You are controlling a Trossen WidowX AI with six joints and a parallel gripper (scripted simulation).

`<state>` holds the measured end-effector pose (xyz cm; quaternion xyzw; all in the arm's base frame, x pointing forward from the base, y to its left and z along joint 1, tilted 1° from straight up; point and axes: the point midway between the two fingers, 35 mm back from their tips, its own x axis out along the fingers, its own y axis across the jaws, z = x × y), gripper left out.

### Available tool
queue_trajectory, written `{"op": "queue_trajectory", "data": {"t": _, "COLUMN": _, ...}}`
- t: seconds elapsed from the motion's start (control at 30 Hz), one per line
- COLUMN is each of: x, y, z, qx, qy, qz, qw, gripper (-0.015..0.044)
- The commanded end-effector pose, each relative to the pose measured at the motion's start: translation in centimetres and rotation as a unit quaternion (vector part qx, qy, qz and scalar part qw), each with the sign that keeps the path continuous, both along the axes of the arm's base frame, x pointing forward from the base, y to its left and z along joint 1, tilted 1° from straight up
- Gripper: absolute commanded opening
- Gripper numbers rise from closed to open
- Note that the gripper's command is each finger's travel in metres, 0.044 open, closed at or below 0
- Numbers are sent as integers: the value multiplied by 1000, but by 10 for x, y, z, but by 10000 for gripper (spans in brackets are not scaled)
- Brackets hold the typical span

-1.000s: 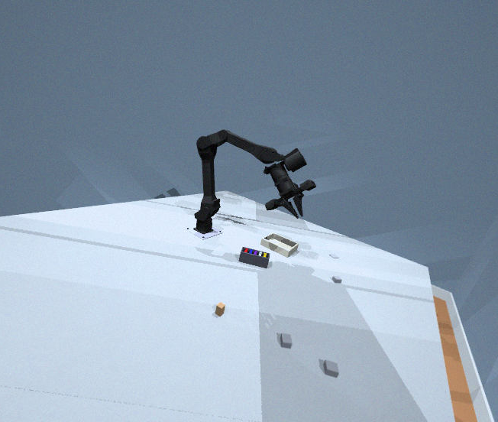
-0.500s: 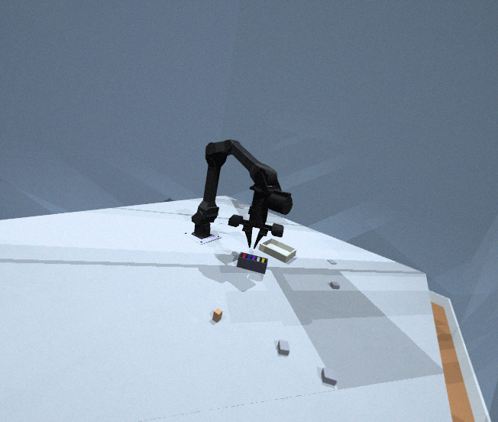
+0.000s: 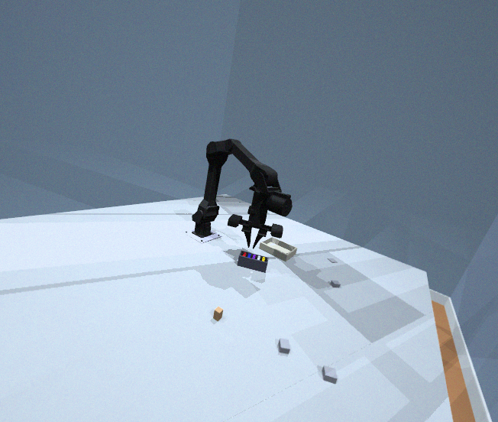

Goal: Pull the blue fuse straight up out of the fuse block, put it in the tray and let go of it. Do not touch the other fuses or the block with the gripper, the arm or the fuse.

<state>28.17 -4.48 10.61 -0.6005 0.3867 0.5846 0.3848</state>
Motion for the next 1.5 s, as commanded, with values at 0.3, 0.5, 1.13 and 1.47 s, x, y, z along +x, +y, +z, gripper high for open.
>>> {"op": "queue_trajectory", "data": {"t": 0.3, "x": 0, "y": 0, "z": -14, "qx": 2, "qy": 2, "qz": 3, "qw": 1000, "gripper": 63}}
{"op": "queue_trajectory", "data": {"t": 0.5, "x": 0, "y": 0, "z": -20, "qx": 2, "qy": 2, "qz": 3, "qw": 1000, "gripper": 63}}
{"op": "queue_trajectory", "data": {"t": 1.13, "x": 0, "y": 0, "z": -27, "qx": 2, "qy": 2, "qz": 3, "qw": 1000, "gripper": 63}}
{"op": "queue_trajectory", "data": {"t": 1.47, "x": 0, "y": 0, "z": -34, "qx": 2, "qy": 2, "qz": 3, "qw": 1000, "gripper": 63}}
